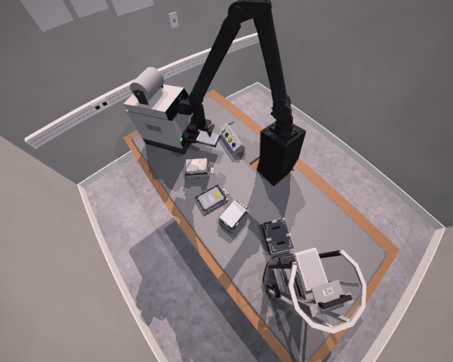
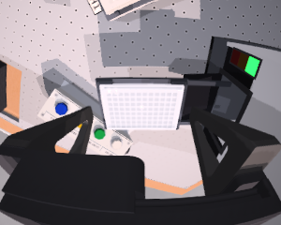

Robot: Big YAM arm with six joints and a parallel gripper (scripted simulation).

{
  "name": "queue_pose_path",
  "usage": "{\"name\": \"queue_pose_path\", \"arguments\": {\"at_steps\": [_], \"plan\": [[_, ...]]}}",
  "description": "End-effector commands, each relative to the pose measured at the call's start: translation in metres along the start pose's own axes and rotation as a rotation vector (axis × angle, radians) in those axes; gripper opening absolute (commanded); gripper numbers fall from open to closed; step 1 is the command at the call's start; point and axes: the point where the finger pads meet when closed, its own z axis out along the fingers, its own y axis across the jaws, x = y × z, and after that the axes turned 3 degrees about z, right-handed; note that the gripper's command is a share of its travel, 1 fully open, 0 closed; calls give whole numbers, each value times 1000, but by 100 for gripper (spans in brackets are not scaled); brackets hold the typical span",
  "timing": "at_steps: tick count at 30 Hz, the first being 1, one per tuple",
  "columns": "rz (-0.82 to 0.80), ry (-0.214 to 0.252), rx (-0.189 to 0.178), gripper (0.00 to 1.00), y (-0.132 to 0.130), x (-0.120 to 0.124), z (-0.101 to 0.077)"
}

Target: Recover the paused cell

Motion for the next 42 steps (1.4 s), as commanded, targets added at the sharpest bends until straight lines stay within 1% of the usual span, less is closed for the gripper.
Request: {"name": "queue_pose_path", "arguments": {"at_steps": [1, 11, 12, 20, 25, 27, 30, 33, 37, 38, 42], "plan": [[2, -5, 23, 100, -11, -1, -6], [2, -5, 23, 100, -11, -1, -6], [1, -6, 24, 100, -9, 1, -15], [0, -8, 25, 100, -8, -6, -37], [1, -10, 39, 100, -15, -6, -53], [1, -10, 39, 100, -15, -6, -53], [3, -12, 52, 100, -22, -7, -65], [3, -13, 55, 100, -23, -7, -74], [2, -11, 47, 100, -19, -5, -72], [3, -12, 54, 100, -21, -5, -72], [3, -12, 56, 100, -22, -5, -72]]}}
